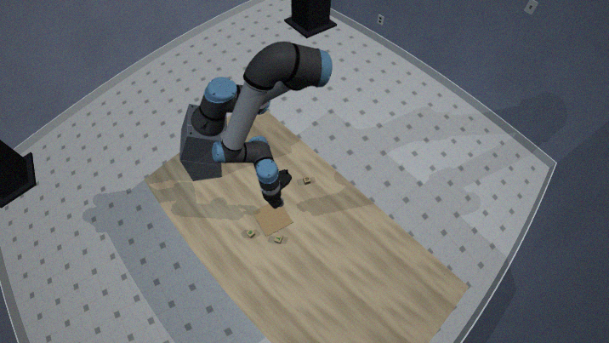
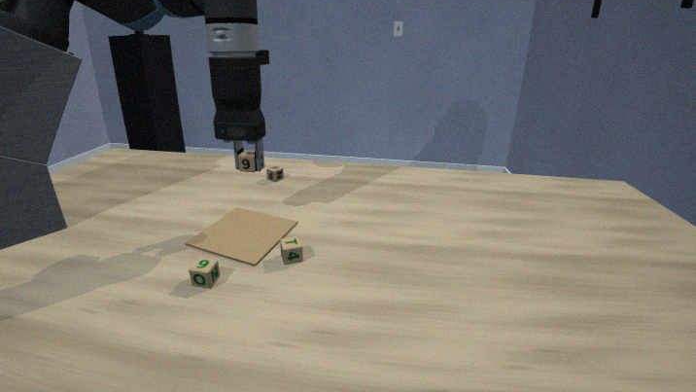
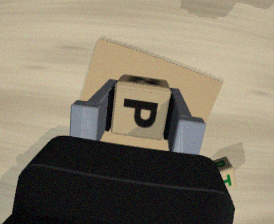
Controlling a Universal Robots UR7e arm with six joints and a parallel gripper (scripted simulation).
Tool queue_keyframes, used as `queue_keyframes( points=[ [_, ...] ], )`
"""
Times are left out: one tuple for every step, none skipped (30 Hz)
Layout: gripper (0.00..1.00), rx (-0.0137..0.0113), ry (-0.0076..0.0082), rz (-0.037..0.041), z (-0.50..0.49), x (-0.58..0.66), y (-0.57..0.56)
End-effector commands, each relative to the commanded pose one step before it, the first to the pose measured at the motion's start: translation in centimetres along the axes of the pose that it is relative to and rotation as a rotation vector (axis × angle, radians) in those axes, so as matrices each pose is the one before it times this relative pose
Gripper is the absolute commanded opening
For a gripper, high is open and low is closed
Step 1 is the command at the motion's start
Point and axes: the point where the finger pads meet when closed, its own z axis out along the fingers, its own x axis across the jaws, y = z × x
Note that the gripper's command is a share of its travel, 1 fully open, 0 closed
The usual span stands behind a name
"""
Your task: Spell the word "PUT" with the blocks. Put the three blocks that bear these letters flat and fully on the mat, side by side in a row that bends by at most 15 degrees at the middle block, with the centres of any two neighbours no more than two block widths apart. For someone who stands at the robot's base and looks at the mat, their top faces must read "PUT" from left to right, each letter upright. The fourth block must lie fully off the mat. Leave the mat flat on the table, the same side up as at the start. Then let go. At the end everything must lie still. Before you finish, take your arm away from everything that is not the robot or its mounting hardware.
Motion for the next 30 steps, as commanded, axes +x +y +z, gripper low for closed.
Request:
queue_keyframes(
  points=[
    [0.57,0.00038,0.00088,0.00004,0.0735,0.073,0.084],
    [0.57,-0.00012,0.00033,-0.00050,0.0529,0.024,-0.009],
    [0.57,-0.00003,0.00017,-0.00059,0.0759,0.026,-0.016],
    [0.57,-0.00004,0.00023,-0.00082,0.1008,0.034,-0.021],
    [0.57,-0.00006,0.00014,-0.00038,0.1207,0.015,-0.003],
    [0.57,-0.00002,-0.00003,-0.00001,0.1467,-0.001,0.001],
    [0.57,-0.00004,-0.00002,0.00000,0.1732,0.000,0.001],
    [0.57,-0.00004,-0.00002,0.00000,0.2001,-0.002,0.001],
    [0.57,-0.00005,-0.00002,0.00000,0.2266,-0.001,0.002],
    [0.57,-0.00005,-0.00002,0.00000,0.2525,-0.002,0.002],
    [0.57,-0.00007,-0.00002,0.00000,0.2773,-0.001,0.002],
    [0.57,-0.00007,-0.00002,0.00000,0.3007,-0.002,0.002],
    [0.57,0.00000,0.00000,0.00000,0.0000,0.000,0.000],
    [0.57,0.00000,0.00000,0.00000,0.0000,0.000,0.000],
    [0.57,-0.00004,-0.00001,0.00000,0.3224,-0.001,0.002],
    [0.57,-0.00005,-0.00002,0.00000,0.3422,-0.001,0.002],
    [0.57,-0.00005,-0.00001,0.00000,0.3597,-0.002,0.002],
    [0.57,-0.00005,-0.00001,0.00000,0.3749,-0.002,0.001],
    [0.57,-0.00005,-0.00001,0.00000,0.3875,-0.001,0.002],
    [0.57,-0.00004,-0.00001,0.00000,0.3972,-0.001,0.001],
    [0.57,0.00000,0.00001,0.00000,0.4038,-0.001,0.000],
    [0.57,0.00001,0.00001,0.00000,0.4073,-0.001,0.000],
    [0.57,0.00001,0.00001,0.00000,0.4075,-0.001,0.000],
    [0.57,0.00001,0.00001,0.00000,0.4044,-0.002,0.000],
    [0.57,0.00001,0.00001,0.00000,0.3982,-0.001,0.000],
    [0.57,0.00001,0.00001,0.00000,0.3884,-0.001,0.000],
    [0.57,0.00001,0.00001,0.00000,0.3751,-0.001,0.000],
    [0.57,0.00001,0.00001,0.00000,0.3586,-0.001,0.000],
    [0.57,0.00001,0.00001,0.00000,0.3391,-0.001,0.000],
    [0.57,0.00000,0.00000,0.00000,0.0000,0.000,0.000]
  ],
)
